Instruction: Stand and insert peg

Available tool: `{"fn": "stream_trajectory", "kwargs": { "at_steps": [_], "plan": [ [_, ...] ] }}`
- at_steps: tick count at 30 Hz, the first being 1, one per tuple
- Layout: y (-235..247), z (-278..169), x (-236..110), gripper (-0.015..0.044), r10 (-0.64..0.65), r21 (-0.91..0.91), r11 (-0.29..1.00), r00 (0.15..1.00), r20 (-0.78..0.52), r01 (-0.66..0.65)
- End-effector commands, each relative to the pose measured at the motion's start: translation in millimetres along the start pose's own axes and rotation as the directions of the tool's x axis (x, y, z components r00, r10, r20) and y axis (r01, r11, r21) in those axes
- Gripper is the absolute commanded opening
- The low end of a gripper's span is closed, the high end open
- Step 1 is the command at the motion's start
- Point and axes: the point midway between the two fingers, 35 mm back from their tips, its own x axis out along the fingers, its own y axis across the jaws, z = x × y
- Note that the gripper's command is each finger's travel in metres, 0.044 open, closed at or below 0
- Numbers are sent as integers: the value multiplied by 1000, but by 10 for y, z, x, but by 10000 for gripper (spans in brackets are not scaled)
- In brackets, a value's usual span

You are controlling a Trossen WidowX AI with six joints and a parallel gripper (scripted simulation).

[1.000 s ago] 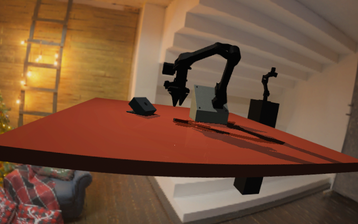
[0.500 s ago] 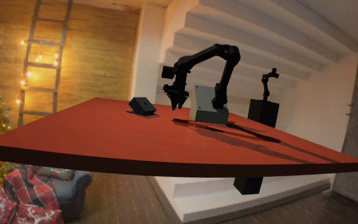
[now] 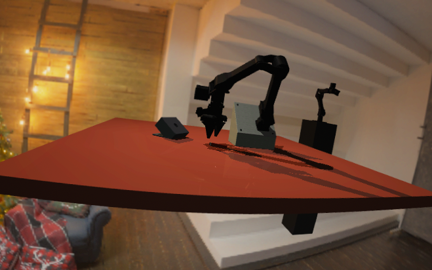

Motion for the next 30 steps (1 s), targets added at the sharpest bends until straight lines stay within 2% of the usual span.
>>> {"fn": "stream_trajectory", "kwargs": {
  "at_steps": [1,18,30],
  "plan": [
    [-11,-18,79,440,4,10,1000,1000,-8,-4],
    [-8,-52,320,440,8,10,1000,1000,-11,-8],
    [-8,-52,320,125,8,10,1000,1000,-11,-8]
  ]
}}
